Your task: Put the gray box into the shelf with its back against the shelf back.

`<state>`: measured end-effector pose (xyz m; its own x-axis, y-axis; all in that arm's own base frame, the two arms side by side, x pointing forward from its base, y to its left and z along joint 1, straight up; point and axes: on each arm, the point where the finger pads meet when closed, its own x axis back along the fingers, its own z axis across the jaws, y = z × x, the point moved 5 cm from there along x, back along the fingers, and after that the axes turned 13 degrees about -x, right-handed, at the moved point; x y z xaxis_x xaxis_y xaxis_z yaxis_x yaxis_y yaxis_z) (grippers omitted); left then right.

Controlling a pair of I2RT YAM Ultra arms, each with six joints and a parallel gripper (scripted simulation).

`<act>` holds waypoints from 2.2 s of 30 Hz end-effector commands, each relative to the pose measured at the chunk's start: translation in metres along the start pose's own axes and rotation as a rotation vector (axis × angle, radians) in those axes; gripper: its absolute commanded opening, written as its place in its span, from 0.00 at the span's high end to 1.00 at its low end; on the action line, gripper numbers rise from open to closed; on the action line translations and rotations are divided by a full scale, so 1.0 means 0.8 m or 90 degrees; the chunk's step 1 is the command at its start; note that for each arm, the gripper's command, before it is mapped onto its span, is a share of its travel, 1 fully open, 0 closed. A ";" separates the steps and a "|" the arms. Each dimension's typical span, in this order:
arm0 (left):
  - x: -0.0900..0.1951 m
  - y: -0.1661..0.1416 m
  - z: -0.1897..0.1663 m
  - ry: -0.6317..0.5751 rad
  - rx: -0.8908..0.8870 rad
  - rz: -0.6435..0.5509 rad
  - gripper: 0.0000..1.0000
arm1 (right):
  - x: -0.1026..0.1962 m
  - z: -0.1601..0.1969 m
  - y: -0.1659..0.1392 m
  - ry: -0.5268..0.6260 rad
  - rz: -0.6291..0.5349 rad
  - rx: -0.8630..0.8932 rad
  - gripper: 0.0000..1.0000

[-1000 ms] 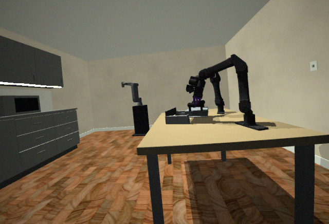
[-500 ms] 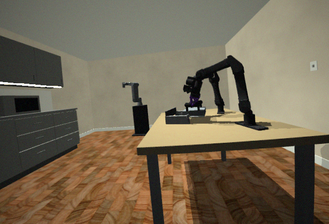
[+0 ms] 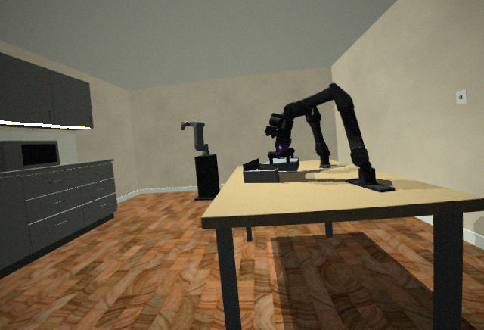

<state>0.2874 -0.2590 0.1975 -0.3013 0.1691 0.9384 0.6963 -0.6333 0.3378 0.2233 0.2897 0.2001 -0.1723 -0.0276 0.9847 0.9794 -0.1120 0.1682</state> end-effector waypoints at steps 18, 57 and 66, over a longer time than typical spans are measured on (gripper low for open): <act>0.018 0.072 0.025 0.022 0.009 -0.080 0.84 | 0.031 0.020 0.074 0.059 -0.071 -0.026 0.84; 0.011 0.140 0.042 0.023 0.009 -0.098 0.84 | 0.035 0.034 0.146 0.078 -0.087 -0.039 0.84; 0.005 0.146 0.045 0.021 0.007 -0.076 0.84 | 0.034 0.036 0.161 0.077 -0.088 -0.034 0.84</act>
<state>0.3792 -0.3084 0.1957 -0.3046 0.1680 0.9375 0.6964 -0.6323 0.3395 0.3274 0.3026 0.1980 -0.1751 -0.0293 0.9841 0.9788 -0.1128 0.1708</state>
